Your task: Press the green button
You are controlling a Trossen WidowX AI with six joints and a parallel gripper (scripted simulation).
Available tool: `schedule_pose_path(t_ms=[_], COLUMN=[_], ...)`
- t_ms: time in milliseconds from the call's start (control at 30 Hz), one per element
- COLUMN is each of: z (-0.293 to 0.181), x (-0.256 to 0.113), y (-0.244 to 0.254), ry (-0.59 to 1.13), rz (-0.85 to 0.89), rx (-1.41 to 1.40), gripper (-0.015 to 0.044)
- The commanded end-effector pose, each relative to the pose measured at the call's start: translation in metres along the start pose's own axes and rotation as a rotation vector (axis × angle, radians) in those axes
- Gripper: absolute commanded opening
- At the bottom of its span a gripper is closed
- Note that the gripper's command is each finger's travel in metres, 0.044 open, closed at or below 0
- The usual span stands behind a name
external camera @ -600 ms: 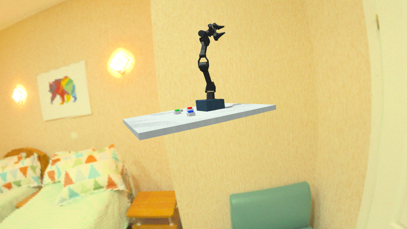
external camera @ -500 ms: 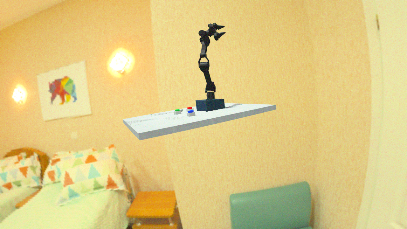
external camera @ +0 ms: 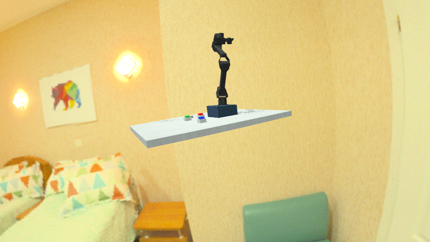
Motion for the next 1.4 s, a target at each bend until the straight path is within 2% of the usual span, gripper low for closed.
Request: schedule_pose_path(t_ms=[0,167,333,500,667,833,1000,1200,1367], z=[-0.018,-0.041,-0.065,-0.089,-0.113,-0.139,-0.167,-0.202,-0.235], x=[-0.014,-0.054,-0.115,-0.189,-0.269,-0.350,-0.424,-0.497,-0.537], y=[0.057,0.127,0.180,0.213,0.224,0.212,0.178,0.112,0.041], ry=[0.004,0.001,-0.009,-0.022,-0.037,-0.052,-0.067,-0.083,-0.095], rz=[0.242,0.571,0.900,1.222,1.536,1.839,2.126,2.431,2.626], rx=[-0.093,-0.203,-0.306,-0.410,-0.525,-0.661,-0.831,-1.107,-1.426], gripper=[0.0400,0.0400,0.0400,0.0400,0.0400,0.0400,0.0400,0.0400,0.0400])
Point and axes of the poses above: the point midway between the two fingers, 35 mm back from their tips, its own x axis out along the fingers, its own y axis across the jaws, z = x × y, the point moved 7 cm from there along -x, back along the fingers, and after that the axes turned 11 degrees about -x, right-handed, at the moved point
